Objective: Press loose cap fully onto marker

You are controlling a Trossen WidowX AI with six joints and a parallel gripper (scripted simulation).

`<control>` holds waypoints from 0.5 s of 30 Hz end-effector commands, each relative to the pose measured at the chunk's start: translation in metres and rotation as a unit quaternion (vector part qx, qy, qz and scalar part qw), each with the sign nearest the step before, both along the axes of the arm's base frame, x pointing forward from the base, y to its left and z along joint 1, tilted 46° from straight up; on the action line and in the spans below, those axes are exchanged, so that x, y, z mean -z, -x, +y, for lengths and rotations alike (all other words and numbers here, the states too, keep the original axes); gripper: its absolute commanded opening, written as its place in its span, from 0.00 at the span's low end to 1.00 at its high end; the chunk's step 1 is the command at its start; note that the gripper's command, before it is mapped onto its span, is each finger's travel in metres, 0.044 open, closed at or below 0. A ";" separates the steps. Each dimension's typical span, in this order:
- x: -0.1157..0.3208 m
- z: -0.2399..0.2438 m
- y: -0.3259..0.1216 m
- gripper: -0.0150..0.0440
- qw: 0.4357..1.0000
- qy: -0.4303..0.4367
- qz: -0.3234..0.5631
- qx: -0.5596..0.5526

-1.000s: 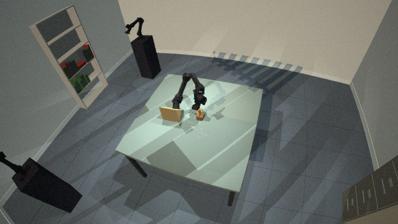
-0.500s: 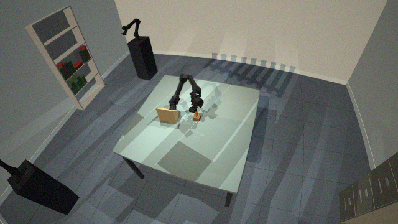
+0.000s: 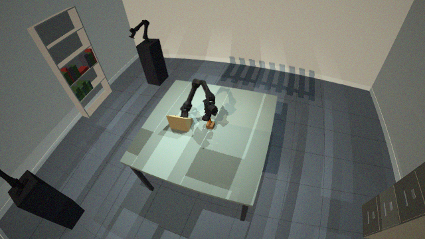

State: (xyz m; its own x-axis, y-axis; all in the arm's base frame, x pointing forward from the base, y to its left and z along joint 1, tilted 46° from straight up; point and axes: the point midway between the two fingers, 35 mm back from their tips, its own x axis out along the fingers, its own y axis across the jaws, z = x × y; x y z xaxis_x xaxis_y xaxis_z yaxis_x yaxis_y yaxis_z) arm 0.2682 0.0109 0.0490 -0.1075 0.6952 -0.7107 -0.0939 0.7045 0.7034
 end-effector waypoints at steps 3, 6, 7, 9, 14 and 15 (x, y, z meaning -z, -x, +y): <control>0.000 0.000 0.000 0.25 1.000 0.000 -0.001 0.000; -0.006 -0.006 -0.002 0.25 1.000 0.001 0.002 0.004; -0.012 -0.013 -0.004 0.25 1.000 0.002 0.005 0.009; -0.031 -0.032 -0.009 0.25 1.000 0.003 0.012 0.023; -0.063 -0.064 -0.009 0.25 0.999 0.003 0.026 0.045; -0.063 -0.064 -0.009 0.25 0.999 0.003 0.026 0.045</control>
